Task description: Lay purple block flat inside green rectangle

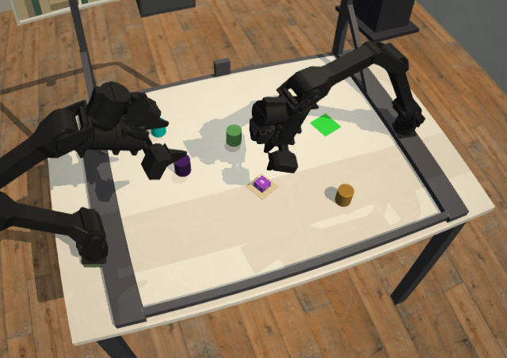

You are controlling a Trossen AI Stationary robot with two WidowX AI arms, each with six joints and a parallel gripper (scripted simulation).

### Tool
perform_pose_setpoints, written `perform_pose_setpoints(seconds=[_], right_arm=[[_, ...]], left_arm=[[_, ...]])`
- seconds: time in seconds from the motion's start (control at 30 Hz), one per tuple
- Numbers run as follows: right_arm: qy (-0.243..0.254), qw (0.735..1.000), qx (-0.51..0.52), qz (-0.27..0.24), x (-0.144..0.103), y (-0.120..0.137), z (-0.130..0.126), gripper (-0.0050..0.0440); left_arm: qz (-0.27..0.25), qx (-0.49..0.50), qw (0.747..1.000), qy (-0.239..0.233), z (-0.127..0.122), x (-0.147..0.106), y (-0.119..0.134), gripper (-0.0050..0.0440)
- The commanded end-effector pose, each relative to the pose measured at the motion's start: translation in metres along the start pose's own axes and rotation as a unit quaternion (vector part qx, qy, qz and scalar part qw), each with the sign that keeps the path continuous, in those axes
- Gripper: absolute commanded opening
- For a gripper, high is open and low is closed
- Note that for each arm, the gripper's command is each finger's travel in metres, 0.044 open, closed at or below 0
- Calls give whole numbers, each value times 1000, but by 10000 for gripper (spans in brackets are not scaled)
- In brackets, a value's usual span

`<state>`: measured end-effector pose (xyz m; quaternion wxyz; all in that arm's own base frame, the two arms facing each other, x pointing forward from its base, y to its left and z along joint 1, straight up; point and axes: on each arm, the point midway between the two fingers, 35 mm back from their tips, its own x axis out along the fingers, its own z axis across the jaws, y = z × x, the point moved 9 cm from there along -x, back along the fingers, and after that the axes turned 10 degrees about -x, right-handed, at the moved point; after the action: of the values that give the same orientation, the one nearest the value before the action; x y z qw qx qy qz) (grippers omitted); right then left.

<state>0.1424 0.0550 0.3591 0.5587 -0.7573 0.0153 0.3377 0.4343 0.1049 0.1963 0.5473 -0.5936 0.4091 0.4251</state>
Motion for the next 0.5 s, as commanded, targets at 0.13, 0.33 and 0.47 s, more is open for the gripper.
perform_pose_setpoints(seconds=[0.13, 0.33, 0.47], right_arm=[[2, 1000, 0, -6, -3, -2, 0, 440], [2, 1000, 0, -6, -3, -2, 0, 440], [2, 1000, 0, -6, -3, -2, 0, 440]], left_arm=[[14, 153, 987, 47, 19, 17, -8, 260], [14, 259, 962, 84, 32, 34, -8, 260], [7, 324, 939, 111, 41, 46, -8, 260]])
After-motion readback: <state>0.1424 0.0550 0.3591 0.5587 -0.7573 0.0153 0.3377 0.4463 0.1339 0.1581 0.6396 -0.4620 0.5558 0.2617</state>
